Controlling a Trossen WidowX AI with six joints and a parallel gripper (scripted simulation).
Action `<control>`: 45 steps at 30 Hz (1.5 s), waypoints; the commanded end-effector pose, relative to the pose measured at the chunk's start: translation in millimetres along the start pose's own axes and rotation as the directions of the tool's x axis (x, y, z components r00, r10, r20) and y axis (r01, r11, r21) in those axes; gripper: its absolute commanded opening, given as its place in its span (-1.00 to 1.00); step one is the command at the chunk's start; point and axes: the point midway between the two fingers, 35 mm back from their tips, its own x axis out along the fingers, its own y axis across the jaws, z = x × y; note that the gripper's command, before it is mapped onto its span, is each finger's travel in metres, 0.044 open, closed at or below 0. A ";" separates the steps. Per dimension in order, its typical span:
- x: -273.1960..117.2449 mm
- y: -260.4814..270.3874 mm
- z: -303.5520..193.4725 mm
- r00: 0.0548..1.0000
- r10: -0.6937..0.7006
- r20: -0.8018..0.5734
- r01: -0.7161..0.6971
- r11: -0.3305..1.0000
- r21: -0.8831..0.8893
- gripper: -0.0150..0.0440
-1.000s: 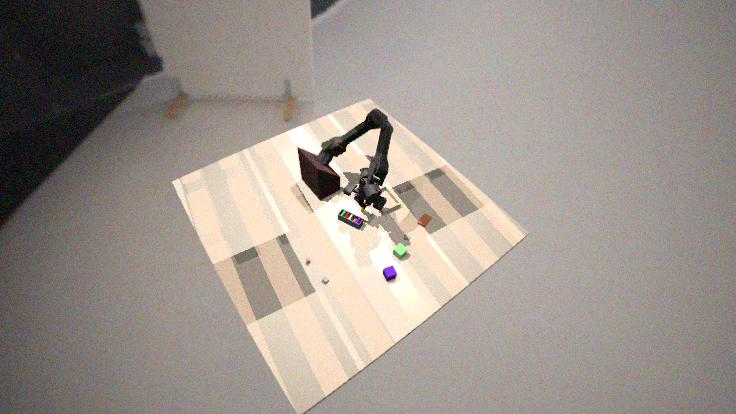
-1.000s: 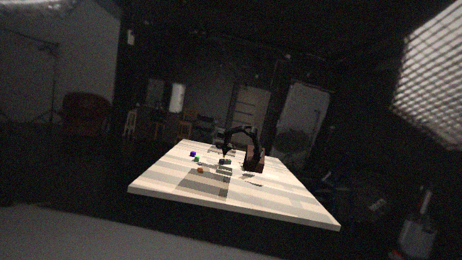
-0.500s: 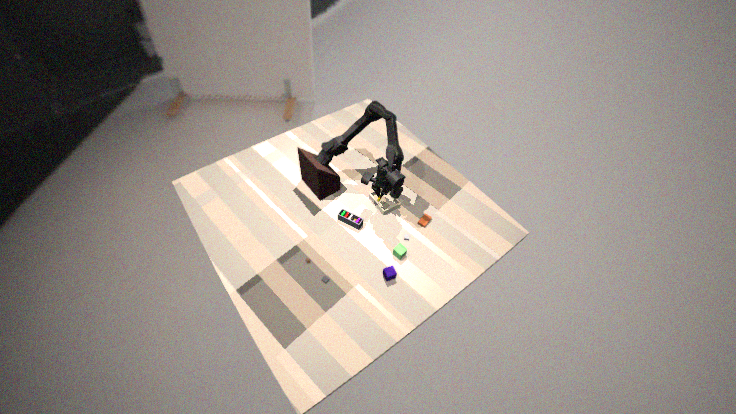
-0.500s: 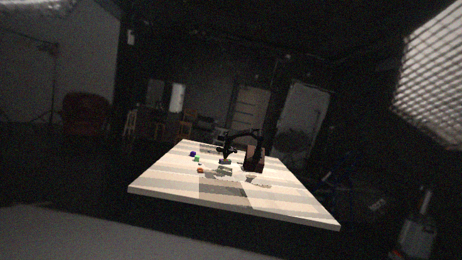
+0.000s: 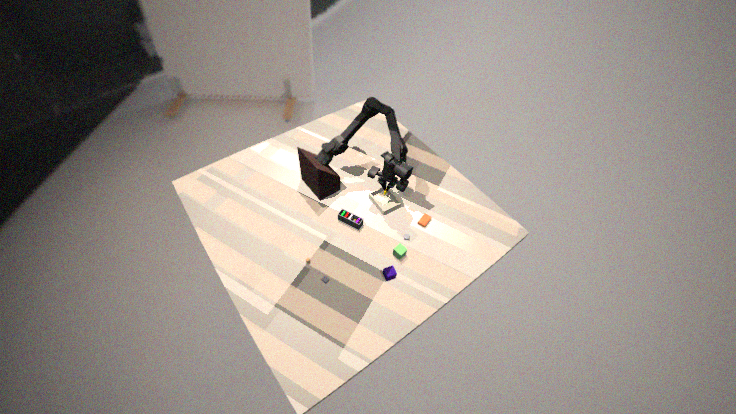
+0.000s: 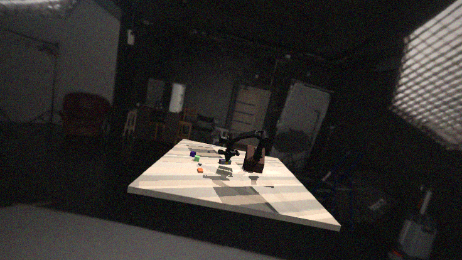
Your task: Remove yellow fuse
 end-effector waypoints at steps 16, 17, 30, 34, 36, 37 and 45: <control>29.3 0.0 0.7 1.000 -0.001 0.002 0.001 1.000 0.004 -0.49; 30.8 0.1 0.8 1.000 -0.001 0.002 0.001 1.000 0.004 -0.49; 31.3 0.0 1.9 1.000 -0.001 0.006 0.001 1.000 -0.002 0.40; 19.7 -0.3 1.1 1.000 -0.001 0.003 0.001 1.000 0.000 0.63; -2.2 0.2 0.6 1.000 -0.001 0.001 0.001 1.000 0.003 0.63; -5.2 0.3 0.7 1.000 -0.001 0.001 0.001 1.000 0.004 0.63; -5.2 0.3 0.7 1.000 -0.001 0.001 0.001 1.000 0.004 0.63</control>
